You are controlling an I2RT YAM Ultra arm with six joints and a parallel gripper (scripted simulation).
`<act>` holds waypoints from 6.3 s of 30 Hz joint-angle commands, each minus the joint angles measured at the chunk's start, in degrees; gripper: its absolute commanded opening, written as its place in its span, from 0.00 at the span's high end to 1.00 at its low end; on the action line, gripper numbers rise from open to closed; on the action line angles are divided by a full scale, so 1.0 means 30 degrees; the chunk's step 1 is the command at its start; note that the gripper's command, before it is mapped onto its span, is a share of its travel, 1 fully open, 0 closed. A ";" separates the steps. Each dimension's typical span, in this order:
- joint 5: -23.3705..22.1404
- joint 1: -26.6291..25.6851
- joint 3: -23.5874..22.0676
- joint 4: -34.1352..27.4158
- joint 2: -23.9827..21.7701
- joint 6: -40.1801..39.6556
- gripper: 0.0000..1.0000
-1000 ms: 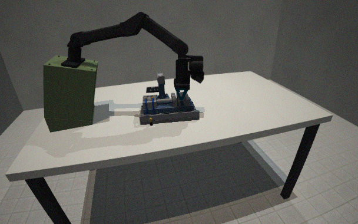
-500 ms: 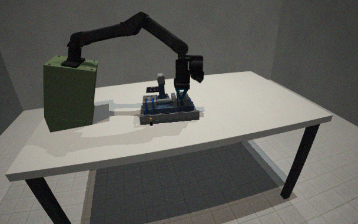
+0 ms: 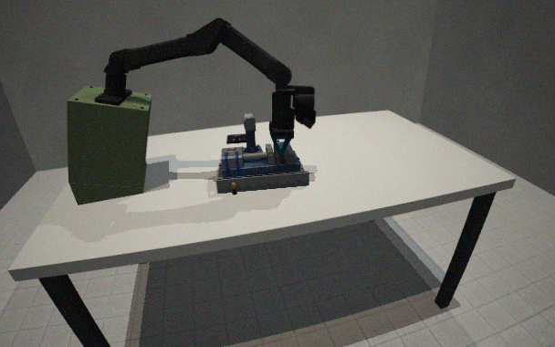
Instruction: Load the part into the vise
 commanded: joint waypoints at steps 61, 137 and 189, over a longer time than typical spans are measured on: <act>-0.0117 0.0353 -0.0296 0.0561 -0.1186 0.0245 1.00; -0.0424 -0.1289 0.0759 -0.1942 -0.1979 -0.1143 1.00; -0.0444 -0.1395 0.0774 -0.2726 -0.2918 -0.1206 1.00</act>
